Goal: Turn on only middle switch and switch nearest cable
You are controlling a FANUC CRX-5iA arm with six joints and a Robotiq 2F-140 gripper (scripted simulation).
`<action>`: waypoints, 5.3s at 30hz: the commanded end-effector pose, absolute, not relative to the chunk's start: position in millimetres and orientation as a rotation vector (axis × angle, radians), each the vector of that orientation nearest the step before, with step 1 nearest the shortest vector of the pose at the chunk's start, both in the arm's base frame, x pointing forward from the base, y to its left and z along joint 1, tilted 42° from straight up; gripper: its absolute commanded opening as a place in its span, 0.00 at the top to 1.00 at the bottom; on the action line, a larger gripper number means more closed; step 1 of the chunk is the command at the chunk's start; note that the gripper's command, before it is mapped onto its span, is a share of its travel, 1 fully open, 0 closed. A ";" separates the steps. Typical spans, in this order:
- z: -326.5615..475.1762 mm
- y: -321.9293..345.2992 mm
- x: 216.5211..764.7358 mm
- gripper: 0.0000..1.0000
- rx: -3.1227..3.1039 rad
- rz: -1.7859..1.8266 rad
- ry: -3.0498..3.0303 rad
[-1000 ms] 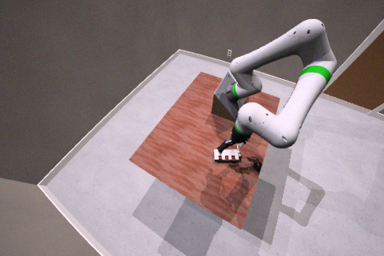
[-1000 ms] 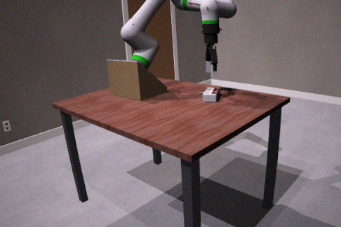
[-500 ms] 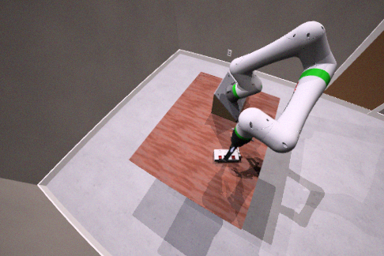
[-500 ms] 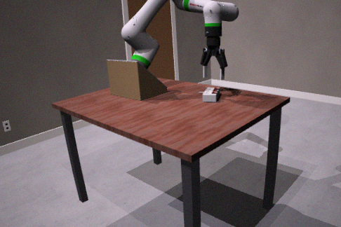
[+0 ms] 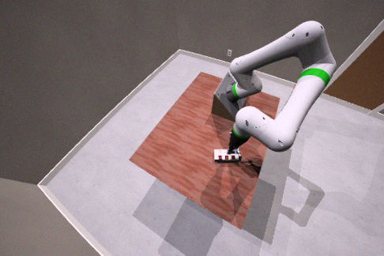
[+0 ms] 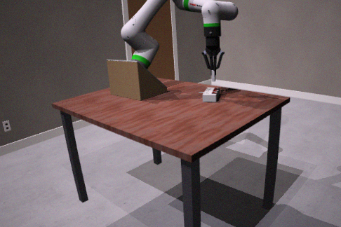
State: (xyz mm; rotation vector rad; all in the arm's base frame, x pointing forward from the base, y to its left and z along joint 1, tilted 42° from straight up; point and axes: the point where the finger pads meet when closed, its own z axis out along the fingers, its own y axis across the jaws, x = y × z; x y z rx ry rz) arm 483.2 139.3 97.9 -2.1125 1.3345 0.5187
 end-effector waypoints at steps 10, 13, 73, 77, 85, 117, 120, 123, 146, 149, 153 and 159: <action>97.8 139.1 483.2 1.00 -2.115 0.521 1.295; 97.8 139.1 483.2 1.00 -2.115 0.521 1.295; 64.5 167.4 482.7 1.00 -2.129 0.510 1.265; 63.8 168.0 482.7 1.00 -2.129 0.510 1.265; 63.7 168.1 482.7 1.00 -2.129 0.510 1.265; 63.7 168.1 482.7 1.00 -2.129 0.510 1.265; 63.7 168.1 482.7 1.00 -2.129 0.510 1.265; 63.6 168.2 482.7 1.00 -2.129 0.510 1.265; 58.1 173.1 482.6 1.00 -2.129 0.510 1.265; 57.6 173.5 482.5 1.00 -2.129 0.510 1.265; 57.1 174.1 482.5 1.00 -2.129 0.510 1.265; 56.7 174.4 482.5 1.00 -2.129 0.510 1.265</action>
